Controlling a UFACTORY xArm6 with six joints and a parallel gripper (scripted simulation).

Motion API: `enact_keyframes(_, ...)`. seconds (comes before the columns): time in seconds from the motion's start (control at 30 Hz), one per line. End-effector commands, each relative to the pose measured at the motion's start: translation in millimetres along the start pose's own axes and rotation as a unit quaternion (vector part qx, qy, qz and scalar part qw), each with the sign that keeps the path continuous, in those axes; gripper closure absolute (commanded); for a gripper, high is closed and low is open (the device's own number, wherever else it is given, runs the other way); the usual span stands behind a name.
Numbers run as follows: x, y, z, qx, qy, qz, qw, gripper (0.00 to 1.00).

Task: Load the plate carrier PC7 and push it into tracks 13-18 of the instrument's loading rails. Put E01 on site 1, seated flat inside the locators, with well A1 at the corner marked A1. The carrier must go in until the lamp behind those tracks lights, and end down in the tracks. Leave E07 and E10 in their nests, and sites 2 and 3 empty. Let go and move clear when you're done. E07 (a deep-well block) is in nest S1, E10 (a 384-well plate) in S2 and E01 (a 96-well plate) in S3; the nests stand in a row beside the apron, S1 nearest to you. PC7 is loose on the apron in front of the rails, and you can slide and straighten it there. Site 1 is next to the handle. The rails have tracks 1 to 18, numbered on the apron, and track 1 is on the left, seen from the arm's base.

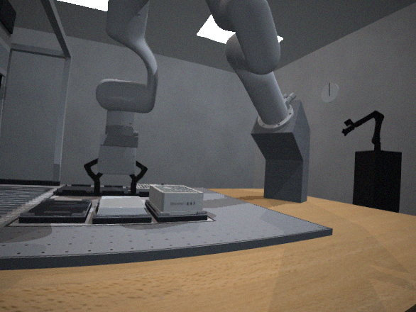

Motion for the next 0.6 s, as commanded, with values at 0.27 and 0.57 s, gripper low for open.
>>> enact_keyframes(0.27, -5.2, 0.7, 1.7, -0.001, 0.0, -0.001, 1.0, 0.0)
enact_keyframes(0.57, -9.1, 0.7, 2.4, -0.001, 0.0, -0.001, 1.0, 0.0)
Point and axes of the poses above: the point where the finger pads meet when closed, its own y axis back along the fingers, its own z axis across the jaws, x = y × z, the point moved 2 cm from there along y, back along the fingers, and after that the axes turned 9 degrees about -y, right-handed, at the moved point
